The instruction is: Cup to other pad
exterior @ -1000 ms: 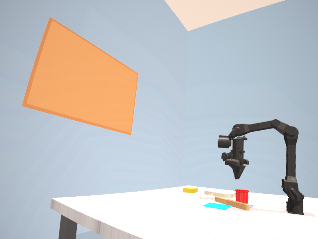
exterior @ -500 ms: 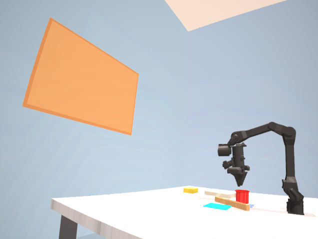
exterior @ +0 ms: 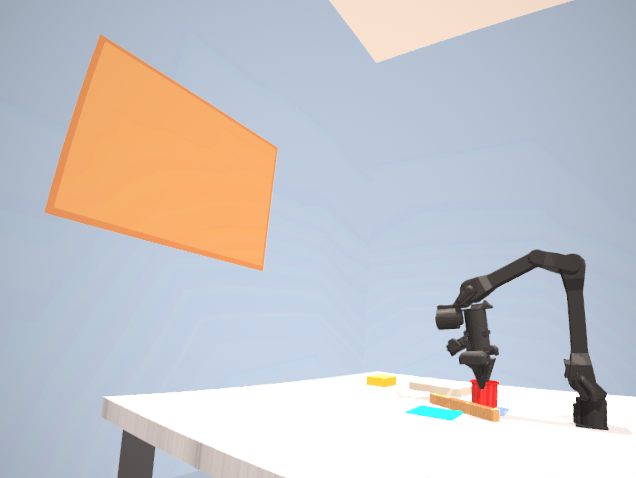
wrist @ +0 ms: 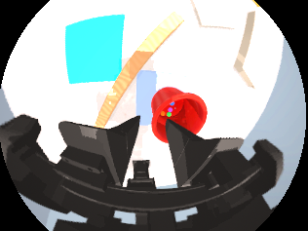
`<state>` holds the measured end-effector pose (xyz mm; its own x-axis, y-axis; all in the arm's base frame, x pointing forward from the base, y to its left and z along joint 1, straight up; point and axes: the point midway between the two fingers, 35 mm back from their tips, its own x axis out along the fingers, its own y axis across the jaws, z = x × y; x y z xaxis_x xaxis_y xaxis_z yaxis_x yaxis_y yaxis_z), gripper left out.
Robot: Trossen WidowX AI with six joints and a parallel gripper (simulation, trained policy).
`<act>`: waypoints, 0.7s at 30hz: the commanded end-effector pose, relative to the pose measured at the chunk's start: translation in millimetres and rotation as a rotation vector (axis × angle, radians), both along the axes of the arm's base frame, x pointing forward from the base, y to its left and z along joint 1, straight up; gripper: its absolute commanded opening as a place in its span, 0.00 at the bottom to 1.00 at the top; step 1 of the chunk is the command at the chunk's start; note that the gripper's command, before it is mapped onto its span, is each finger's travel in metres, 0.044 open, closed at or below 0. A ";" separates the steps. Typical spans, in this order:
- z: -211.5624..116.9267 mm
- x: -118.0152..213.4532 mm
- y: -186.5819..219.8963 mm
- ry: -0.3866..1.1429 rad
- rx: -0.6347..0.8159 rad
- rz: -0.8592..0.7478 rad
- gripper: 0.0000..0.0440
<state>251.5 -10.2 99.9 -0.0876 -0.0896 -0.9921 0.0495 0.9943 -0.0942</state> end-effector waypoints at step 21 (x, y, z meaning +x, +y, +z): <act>-40.0 5.0 -9.2 0.014 0.039 0.279 0.00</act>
